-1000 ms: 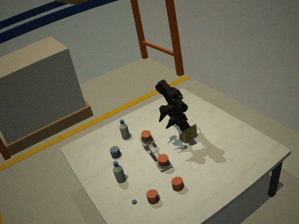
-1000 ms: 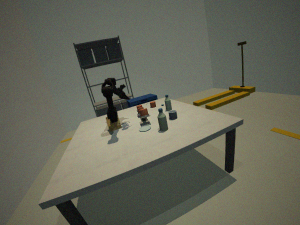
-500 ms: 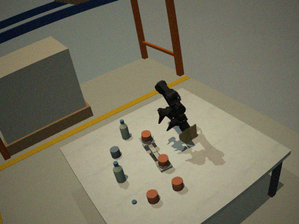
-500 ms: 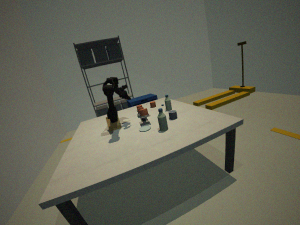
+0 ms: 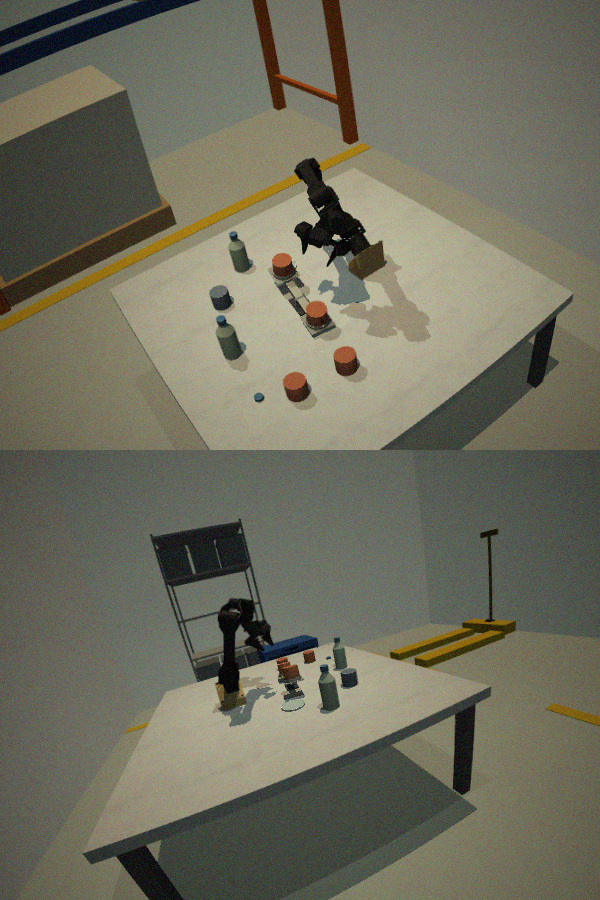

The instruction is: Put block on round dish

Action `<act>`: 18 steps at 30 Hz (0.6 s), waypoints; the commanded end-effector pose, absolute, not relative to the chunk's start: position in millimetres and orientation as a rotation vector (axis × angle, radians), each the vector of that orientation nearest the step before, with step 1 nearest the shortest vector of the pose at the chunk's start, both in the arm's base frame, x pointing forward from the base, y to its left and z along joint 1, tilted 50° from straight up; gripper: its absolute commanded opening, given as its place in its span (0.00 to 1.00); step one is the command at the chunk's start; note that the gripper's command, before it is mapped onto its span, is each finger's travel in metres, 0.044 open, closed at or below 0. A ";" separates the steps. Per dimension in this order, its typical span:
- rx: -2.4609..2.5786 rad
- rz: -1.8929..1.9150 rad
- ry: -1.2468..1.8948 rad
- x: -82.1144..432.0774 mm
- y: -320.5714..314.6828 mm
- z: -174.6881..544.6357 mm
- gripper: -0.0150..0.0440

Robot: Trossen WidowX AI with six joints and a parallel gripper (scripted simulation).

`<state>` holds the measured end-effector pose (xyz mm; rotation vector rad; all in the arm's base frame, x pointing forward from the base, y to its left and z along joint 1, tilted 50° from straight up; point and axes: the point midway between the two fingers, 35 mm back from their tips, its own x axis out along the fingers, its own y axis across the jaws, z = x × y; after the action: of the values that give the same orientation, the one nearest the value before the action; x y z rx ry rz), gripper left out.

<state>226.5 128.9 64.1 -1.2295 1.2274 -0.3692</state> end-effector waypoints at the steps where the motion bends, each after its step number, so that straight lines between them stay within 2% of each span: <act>1: -1.299 -0.302 1.332 238.4 130.1 50.9 1.00; 18: -1.531 0.092 1.681 286.8 117.4 -3.8 1.00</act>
<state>277.8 118.9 8.3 -1.4989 1.6223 0.0017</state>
